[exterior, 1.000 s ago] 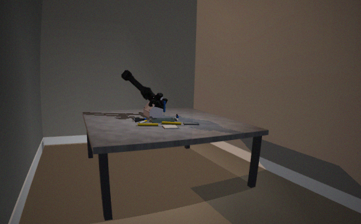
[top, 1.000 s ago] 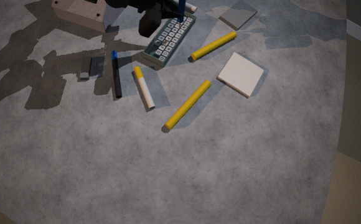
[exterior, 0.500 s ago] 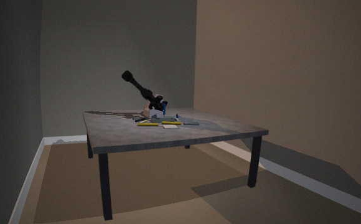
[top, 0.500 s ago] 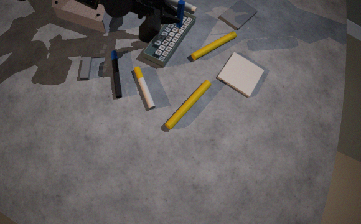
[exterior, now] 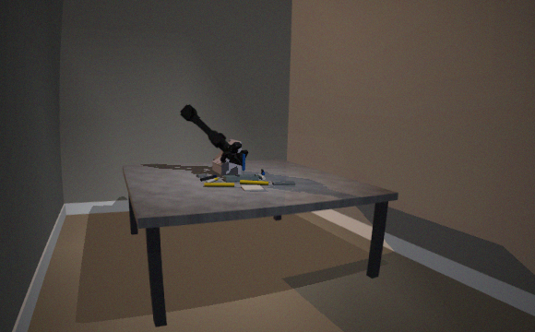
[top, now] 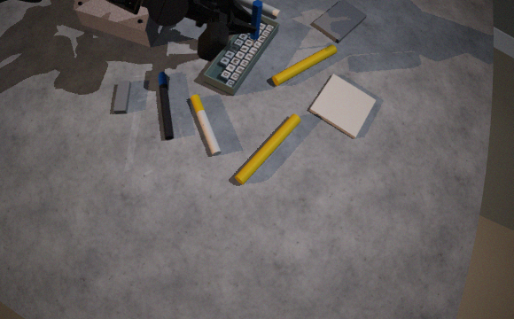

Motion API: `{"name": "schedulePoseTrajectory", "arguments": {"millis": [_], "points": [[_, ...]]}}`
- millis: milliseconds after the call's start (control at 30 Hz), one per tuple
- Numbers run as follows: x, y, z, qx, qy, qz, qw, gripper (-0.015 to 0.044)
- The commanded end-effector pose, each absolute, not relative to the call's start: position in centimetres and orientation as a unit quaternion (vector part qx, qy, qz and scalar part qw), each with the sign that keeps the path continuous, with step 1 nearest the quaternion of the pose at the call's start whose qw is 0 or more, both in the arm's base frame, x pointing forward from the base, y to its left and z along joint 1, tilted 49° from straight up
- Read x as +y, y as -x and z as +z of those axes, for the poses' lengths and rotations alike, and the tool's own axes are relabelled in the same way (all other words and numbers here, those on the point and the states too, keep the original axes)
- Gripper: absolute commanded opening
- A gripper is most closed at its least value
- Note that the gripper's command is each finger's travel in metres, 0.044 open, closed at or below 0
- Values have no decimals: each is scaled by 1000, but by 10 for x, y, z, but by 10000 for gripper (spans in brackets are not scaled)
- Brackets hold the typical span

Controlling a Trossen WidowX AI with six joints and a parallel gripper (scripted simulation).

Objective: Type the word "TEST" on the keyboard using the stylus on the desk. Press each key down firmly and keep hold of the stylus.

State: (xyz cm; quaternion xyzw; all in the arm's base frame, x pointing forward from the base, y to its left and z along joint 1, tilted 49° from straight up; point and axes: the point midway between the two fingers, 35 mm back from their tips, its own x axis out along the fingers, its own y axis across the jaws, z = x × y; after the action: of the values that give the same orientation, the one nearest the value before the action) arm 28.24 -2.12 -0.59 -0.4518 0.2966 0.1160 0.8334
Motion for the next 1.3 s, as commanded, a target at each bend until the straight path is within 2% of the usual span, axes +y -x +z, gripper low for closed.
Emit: {"name": "schedulePoseTrajectory", "arguments": {"millis": [0, 67, 167, 200, 1267], "points": [[-20, -282, -6, 296, 453, 119, 833, 0], [-20, -282, -6, 296, 453, 119, 833, 0], [-20, -284, -7, 296, 452, 119, 833, 79], [-20, -285, -8, 296, 452, 119, 833, 81], [-22, -287, -6, 296, 452, 119, 833, 81]]}}
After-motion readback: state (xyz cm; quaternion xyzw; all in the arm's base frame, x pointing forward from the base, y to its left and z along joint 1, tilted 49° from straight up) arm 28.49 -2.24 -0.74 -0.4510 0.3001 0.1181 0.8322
